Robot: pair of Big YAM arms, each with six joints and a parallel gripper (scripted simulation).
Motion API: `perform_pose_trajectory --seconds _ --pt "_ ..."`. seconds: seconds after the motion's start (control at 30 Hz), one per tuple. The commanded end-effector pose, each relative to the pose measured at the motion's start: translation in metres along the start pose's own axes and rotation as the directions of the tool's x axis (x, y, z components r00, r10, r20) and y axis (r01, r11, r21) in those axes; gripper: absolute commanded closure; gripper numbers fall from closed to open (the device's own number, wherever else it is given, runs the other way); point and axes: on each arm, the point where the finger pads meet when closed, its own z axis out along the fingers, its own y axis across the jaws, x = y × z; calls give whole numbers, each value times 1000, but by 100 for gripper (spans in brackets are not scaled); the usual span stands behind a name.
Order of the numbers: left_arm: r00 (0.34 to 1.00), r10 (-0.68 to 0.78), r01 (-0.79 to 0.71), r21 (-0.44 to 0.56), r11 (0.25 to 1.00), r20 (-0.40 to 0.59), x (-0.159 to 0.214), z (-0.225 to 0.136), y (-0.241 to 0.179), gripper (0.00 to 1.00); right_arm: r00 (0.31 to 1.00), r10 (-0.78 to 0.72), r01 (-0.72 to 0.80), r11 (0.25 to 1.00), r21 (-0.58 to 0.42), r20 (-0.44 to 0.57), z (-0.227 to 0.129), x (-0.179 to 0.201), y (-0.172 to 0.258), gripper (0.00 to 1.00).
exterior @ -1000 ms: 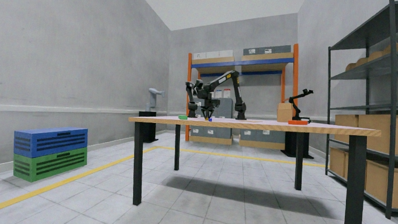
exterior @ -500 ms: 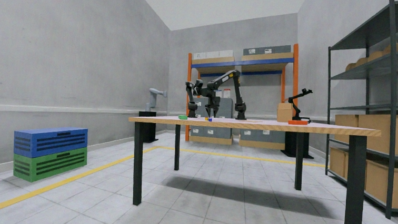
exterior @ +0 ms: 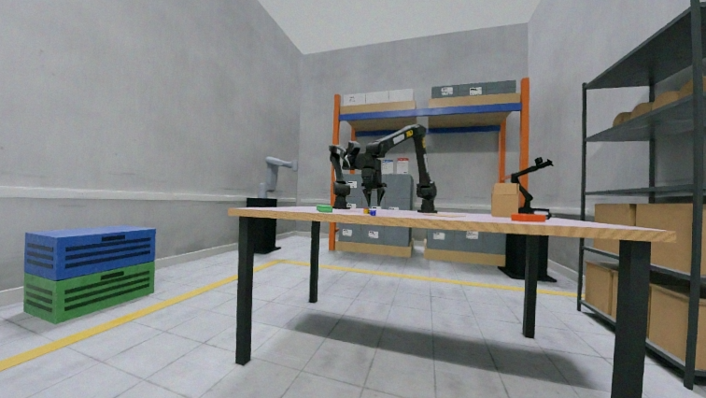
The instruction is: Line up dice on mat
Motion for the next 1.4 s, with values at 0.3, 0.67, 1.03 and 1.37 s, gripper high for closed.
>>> perform_pose_trajectory --seconds 0.3,0.67,1.03,1.37 --pt "941 337 -338 40 940 33 7 -38 -42 56 999 -2 2 1000 3 40 -3 -21 -2 0" --pt "947 321 -320 38 947 -28 20 15 -41 56 999 -2 2 1000 3 40 -3 -21 -2 0" --pt "945 327 -327 40 944 13 2 21 -47 61 999 -2 2 1000 3 40 -3 -21 -2 0" --pt "945 327 -327 39 944 1 14 18 -42 76 999 -2 2 1000 3 40 -3 -21 -2 0"
